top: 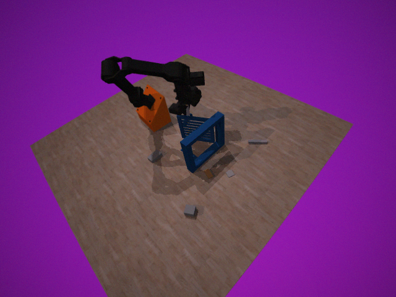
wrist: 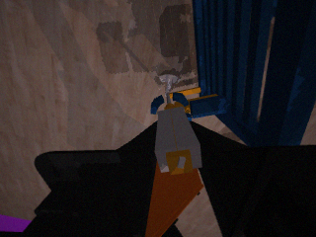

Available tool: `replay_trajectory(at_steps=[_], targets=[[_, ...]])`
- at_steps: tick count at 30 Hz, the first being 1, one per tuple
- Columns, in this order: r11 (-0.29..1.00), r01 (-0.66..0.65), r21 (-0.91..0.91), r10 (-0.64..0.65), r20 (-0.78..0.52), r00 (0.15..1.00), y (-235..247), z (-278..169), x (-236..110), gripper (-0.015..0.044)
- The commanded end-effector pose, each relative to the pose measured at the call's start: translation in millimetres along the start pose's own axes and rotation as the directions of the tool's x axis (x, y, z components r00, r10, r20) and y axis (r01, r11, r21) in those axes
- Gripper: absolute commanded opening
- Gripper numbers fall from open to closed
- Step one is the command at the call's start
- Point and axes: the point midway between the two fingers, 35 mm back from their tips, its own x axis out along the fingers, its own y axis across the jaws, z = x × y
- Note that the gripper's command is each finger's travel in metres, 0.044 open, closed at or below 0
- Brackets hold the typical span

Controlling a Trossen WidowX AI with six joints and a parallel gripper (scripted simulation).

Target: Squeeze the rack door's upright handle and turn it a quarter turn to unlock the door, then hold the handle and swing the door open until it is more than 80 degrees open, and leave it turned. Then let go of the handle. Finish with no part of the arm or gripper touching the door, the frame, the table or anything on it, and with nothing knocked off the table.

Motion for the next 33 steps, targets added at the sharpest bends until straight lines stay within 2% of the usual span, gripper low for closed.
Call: replay_trajectory(at_steps=[1,27,33], targets=[[0.998,-0.005,0.068,0.005,0.001,1.000,7,3,0,0.0021],[0.882,-0.009,0.471,0.009,0.004,1.000,68,30,-1,0.0021],[0.871,-0.009,0.490,0.009,0.004,1.000,71,32,-1,0.0021]])
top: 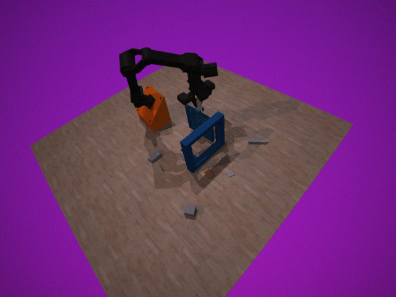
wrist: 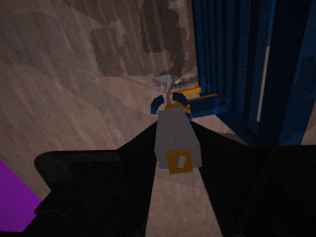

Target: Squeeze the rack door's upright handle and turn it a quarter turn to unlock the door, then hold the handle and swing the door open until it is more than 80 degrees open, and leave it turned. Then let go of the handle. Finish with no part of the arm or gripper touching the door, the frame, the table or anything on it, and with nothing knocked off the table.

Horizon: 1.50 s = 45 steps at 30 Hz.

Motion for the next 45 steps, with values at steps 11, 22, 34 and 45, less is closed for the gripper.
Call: replay_trajectory(at_steps=[11,22,34,45], targets=[[1.000,-0.002,0.019,0.002,-0.003,1.000,1,0,0,0.0073],[1.000,-0.002,0.019,0.002,-0.003,1.000,1,1,-1,0.0293],[1.000,-0.003,0.019,0.003,-0.004,1.000,3,2,-19,0.0293],[1.000,-0.004,0.019,0.004,-0.004,1.000,3,2,-36,0.0293]])
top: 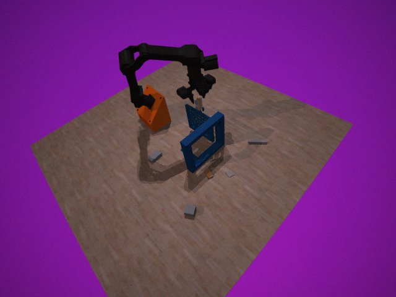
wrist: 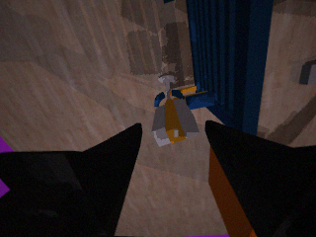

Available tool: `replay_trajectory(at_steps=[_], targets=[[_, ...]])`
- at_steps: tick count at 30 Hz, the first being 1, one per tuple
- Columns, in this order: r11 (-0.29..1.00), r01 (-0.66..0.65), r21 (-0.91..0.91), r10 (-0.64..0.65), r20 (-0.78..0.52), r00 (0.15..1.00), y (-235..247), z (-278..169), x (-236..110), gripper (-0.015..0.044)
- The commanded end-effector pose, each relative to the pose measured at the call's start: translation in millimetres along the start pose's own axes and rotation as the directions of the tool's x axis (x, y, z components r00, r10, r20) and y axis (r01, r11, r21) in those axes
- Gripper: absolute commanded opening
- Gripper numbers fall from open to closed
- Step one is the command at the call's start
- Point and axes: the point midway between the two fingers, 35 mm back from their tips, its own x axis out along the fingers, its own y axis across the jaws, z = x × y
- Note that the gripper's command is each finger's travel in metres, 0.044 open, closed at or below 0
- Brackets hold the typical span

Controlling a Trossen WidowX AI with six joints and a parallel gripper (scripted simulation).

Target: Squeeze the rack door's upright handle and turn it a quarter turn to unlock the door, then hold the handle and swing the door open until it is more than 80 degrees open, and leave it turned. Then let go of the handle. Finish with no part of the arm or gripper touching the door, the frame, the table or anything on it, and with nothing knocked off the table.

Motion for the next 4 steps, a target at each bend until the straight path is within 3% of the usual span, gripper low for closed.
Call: replay_trajectory(at_steps=[1,4], targets=[[1.000,-0.002,0.005,0.002,-0.006,1.000,0.2,-0.8,-5.5,0.0293],[1.000,-0.002,0.005,0.002,-0.006,1.000,0.2,-0.8,-10.2,0.0293]])
